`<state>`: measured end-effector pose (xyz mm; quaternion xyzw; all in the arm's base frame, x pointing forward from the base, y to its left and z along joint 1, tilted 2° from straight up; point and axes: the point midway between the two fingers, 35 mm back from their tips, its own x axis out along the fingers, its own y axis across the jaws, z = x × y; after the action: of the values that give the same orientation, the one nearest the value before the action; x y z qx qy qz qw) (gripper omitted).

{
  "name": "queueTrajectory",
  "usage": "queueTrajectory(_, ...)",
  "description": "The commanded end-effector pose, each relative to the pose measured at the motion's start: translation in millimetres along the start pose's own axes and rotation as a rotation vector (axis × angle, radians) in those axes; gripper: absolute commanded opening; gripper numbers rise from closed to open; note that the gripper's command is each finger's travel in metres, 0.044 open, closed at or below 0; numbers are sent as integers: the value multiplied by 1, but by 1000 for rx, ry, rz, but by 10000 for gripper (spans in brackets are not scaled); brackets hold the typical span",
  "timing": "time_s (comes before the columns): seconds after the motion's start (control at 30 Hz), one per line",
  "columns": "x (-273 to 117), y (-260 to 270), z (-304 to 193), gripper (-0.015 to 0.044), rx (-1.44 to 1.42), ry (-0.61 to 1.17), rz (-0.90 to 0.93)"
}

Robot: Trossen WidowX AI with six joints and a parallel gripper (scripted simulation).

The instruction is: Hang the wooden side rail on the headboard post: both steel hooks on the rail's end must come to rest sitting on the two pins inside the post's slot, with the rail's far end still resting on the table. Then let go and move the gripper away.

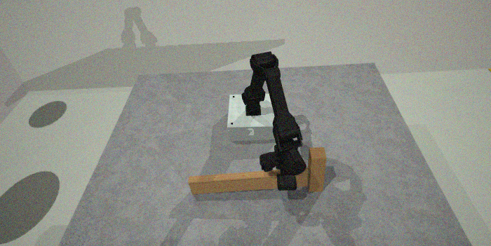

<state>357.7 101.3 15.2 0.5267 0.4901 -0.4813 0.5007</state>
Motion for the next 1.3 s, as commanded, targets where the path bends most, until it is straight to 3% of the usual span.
queueTrajectory(0.0, 1, 1, -1, 0, -1, 7, 3)
queueTrajectory(1.27, 7, 1, -1, 0, -1, 7, 3)
